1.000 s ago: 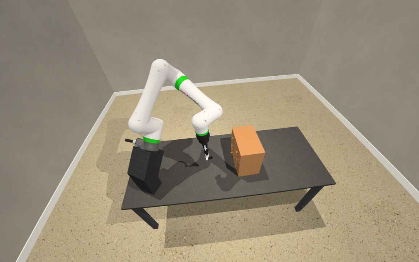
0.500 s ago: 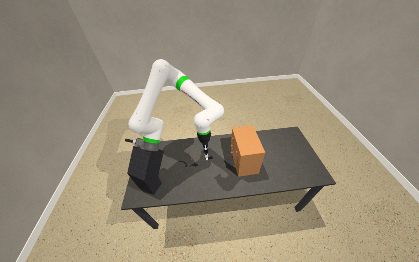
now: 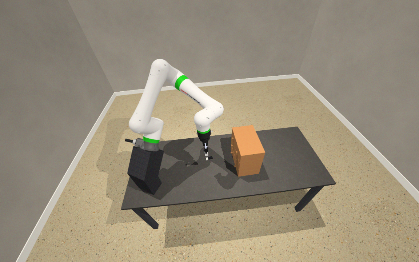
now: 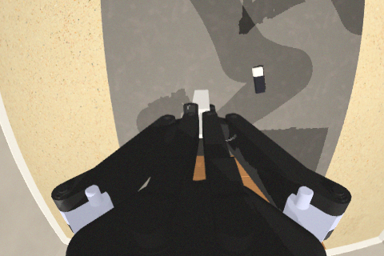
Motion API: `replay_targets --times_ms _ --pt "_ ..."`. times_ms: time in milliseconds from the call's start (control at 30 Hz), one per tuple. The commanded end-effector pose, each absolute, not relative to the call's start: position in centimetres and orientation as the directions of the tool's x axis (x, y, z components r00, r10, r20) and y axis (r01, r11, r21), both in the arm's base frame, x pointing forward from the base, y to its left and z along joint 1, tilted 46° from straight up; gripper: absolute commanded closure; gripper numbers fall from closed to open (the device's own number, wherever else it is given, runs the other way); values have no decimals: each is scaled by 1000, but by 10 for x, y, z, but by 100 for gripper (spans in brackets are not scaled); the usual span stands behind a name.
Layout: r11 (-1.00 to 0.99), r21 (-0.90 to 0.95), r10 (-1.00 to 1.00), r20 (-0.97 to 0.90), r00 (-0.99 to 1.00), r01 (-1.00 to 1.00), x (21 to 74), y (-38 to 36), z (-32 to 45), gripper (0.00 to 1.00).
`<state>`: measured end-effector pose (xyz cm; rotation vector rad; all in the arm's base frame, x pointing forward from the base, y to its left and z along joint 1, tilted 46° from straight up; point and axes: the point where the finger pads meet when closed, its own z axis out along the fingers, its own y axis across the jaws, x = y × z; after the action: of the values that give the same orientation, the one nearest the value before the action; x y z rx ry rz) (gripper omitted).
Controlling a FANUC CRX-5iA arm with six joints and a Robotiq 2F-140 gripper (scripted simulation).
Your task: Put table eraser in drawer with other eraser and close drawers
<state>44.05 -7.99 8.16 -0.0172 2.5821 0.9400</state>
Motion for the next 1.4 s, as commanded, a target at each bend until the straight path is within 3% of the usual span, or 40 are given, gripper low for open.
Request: replay_targets --times_ms 0,533,1367 --pt "774 617 122 -363 -924 -140 439 -61 97 100" --pt "774 617 122 -363 -924 -140 435 23 167 100" --pt "774 617 229 -480 -847 -140 453 34 166 100"
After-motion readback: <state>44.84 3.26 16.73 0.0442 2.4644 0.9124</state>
